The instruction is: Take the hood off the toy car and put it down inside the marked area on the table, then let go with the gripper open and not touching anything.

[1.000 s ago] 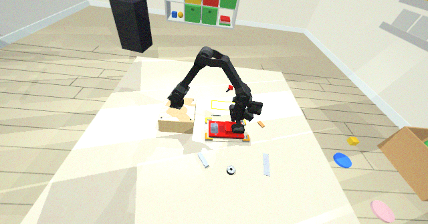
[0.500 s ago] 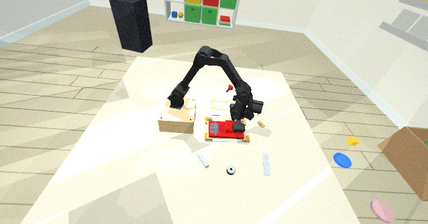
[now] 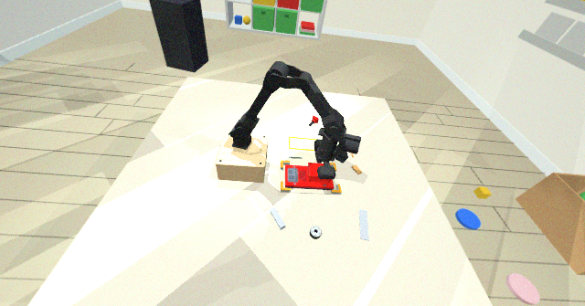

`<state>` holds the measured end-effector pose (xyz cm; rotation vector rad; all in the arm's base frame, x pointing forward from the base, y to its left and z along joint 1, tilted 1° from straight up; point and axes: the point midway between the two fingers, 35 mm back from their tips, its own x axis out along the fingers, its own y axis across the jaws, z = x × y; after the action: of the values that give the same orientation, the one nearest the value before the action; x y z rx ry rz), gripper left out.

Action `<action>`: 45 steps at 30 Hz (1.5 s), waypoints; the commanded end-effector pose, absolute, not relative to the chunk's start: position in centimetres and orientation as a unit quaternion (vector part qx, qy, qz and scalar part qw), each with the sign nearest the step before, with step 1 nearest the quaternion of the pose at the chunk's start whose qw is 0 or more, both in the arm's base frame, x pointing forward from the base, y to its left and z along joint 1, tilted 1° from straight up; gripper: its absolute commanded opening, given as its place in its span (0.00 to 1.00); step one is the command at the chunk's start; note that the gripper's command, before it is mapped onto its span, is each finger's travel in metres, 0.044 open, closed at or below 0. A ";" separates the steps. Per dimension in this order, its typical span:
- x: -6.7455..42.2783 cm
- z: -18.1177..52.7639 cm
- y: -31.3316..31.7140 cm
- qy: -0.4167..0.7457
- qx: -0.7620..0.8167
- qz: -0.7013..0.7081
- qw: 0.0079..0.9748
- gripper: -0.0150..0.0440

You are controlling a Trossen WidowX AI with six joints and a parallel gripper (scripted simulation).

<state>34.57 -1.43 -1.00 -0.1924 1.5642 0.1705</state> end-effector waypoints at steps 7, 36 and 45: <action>34.7 -0.2 -1.4 0.701 -0.087 0.076 0.703 0.25; 33.6 3.8 6.6 0.701 -0.085 0.079 0.704 0.25; 31.8 3.9 11.3 0.704 -0.082 0.082 0.701 0.25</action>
<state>32.70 9.70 3.92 -0.1889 1.5570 0.1806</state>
